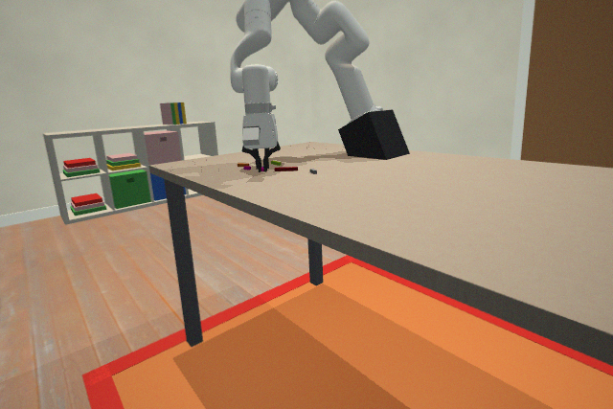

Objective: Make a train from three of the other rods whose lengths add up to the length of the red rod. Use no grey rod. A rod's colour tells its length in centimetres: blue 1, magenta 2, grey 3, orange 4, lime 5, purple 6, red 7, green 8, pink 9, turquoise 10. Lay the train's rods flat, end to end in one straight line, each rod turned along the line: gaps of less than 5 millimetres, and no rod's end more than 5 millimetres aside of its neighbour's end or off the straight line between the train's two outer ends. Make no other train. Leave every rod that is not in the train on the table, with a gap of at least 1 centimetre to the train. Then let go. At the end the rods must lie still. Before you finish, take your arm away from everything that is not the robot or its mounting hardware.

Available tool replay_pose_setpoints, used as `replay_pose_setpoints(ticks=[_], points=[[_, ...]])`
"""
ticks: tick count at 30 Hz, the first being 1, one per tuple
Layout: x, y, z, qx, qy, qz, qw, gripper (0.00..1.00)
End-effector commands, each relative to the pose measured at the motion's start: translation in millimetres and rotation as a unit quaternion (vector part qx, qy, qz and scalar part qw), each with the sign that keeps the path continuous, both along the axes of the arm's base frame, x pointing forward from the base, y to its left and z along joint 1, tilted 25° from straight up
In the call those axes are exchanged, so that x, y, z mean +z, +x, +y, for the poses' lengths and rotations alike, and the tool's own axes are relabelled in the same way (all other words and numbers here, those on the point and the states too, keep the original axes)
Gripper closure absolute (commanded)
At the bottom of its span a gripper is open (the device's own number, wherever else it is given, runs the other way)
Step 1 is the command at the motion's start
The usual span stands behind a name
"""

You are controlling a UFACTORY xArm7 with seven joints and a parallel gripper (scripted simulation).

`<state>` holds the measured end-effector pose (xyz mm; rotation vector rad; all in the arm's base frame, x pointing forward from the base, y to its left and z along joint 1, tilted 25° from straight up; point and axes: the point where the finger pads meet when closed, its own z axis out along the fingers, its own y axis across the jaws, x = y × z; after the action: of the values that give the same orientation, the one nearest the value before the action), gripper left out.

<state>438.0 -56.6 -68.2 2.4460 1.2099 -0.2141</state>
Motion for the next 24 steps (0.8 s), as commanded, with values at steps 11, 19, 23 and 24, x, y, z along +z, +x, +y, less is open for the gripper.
replay_pose_setpoints(ticks=[11,19,23,24], points=[[1.0,1.5,1.2,0.001,0.001,-0.002,1.000,0.92],[1.0,1.5,1.2,0.001,0.001,-0.002,1.000,0.80],[1.0,1.5,1.2,0.001,0.001,-0.002,1.000,0.76],[1.0,1.5,1.2,0.001,0.001,-0.002,1.000,0.76]])
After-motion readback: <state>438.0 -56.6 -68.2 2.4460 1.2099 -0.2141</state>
